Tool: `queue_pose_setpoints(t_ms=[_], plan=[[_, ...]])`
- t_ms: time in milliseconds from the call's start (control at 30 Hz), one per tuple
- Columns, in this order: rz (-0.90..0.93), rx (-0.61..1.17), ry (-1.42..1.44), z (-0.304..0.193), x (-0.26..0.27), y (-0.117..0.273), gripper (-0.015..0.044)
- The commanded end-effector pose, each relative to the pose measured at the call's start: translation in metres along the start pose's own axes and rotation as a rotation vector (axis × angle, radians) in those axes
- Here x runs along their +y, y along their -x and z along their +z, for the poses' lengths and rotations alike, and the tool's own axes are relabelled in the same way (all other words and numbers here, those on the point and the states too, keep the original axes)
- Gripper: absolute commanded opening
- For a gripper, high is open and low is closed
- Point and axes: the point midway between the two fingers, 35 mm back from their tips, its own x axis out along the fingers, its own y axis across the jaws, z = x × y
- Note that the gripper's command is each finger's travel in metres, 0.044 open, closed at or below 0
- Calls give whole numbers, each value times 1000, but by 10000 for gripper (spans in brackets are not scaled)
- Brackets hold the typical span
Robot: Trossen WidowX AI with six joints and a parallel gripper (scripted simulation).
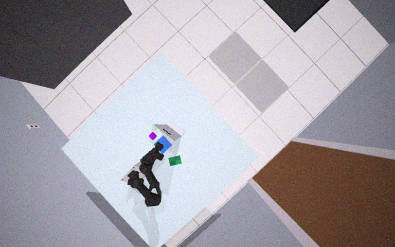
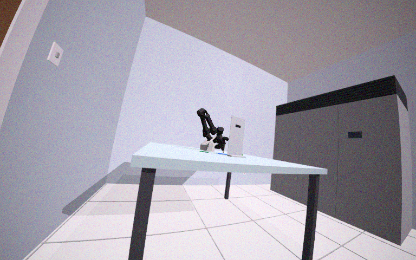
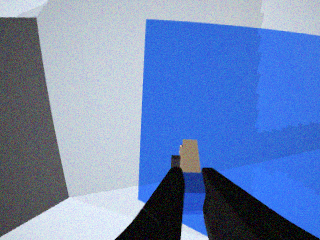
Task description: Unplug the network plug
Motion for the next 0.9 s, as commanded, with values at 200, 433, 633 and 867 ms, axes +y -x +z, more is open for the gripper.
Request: queue_pose_setpoints(t_ms=[200,433,633,867], plan=[[-3,4,12,-1,-9,-6,0],[-3,4,13,0,-10,-8,0],[-4,5,12,2,-10,-10,0],[-3,-1,6,3,-10,-10,0]])
